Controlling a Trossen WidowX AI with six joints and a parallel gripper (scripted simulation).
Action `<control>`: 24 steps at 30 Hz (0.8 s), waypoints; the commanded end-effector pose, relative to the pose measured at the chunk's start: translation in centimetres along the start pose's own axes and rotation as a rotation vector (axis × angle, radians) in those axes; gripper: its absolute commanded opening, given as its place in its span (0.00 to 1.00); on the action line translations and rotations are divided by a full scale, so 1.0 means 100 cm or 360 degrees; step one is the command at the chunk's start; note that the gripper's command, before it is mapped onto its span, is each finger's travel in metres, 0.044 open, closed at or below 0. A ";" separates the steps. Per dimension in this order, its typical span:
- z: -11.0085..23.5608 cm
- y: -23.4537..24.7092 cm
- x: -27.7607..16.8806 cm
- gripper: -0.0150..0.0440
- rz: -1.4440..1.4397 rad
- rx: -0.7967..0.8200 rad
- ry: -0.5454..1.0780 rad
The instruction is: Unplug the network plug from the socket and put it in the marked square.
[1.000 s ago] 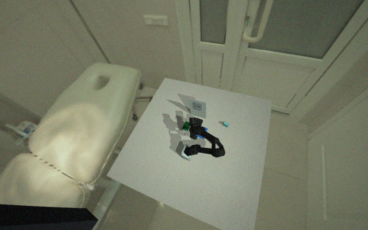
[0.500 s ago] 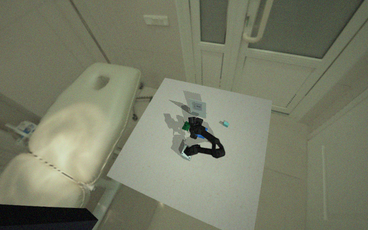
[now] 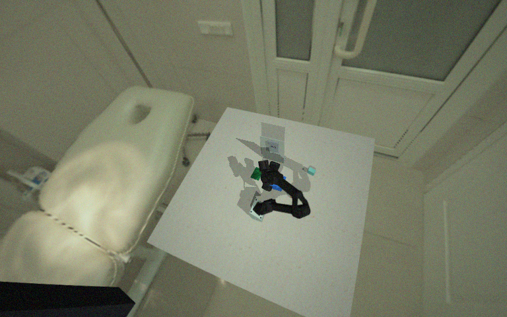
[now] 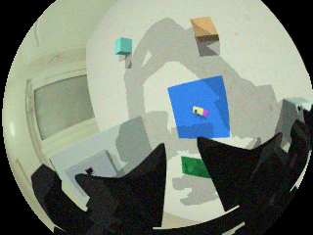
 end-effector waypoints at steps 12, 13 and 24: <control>0.032 0.027 0.002 0.52 -0.0010 0.0006 0.0017; 0.034 0.028 0.002 0.52 -0.0010 0.0006 0.0017; 0.062 0.044 0.006 0.52 -0.0012 0.0010 0.0011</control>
Point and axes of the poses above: the point midway between the two fingers, 35 mm back from their tips, its own z axis back along the fingers, its own y axis across the jaws, x = y × z, the point moved 8 cm from there along z, back along the fingers, and after that the axes turned 10 degrees about z, right-handed, at the moved point
